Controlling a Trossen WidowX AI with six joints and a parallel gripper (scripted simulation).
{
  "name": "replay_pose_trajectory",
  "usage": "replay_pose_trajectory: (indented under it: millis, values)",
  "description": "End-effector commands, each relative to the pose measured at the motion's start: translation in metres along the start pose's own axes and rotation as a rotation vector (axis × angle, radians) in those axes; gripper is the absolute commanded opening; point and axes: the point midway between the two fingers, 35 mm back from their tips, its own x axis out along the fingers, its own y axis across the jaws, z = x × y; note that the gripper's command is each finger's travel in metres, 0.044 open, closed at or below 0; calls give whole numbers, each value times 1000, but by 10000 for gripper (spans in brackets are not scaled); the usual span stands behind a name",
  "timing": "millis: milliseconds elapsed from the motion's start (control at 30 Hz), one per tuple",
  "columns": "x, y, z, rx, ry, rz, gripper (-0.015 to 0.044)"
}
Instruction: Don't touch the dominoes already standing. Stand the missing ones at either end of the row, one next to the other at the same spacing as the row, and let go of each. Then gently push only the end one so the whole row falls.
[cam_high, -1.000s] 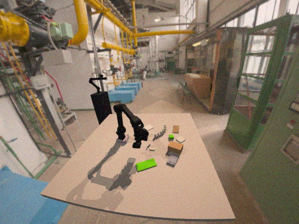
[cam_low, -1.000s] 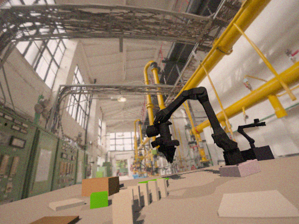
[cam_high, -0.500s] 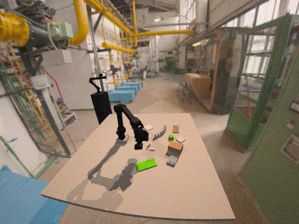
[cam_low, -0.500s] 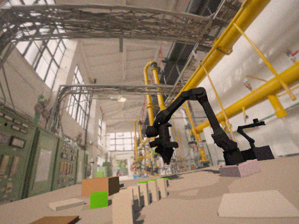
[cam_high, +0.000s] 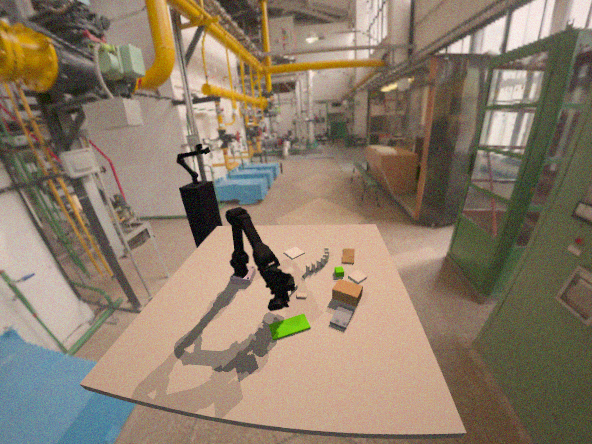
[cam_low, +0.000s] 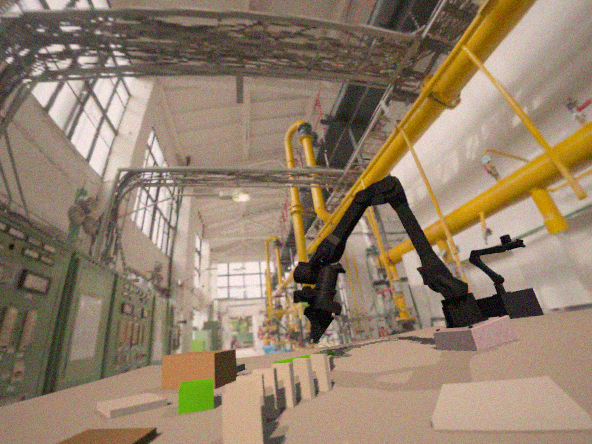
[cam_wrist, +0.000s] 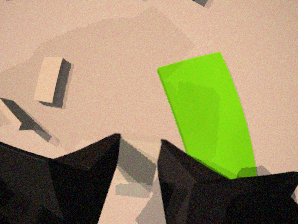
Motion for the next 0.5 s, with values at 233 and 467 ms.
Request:
replay_pose_trajectory:
  millis: [233, 467]
  values:
    - [19, -18, 9, 73, -242, -2, 107]
    - [24, -24, 16, 91, -381, 1, 107]
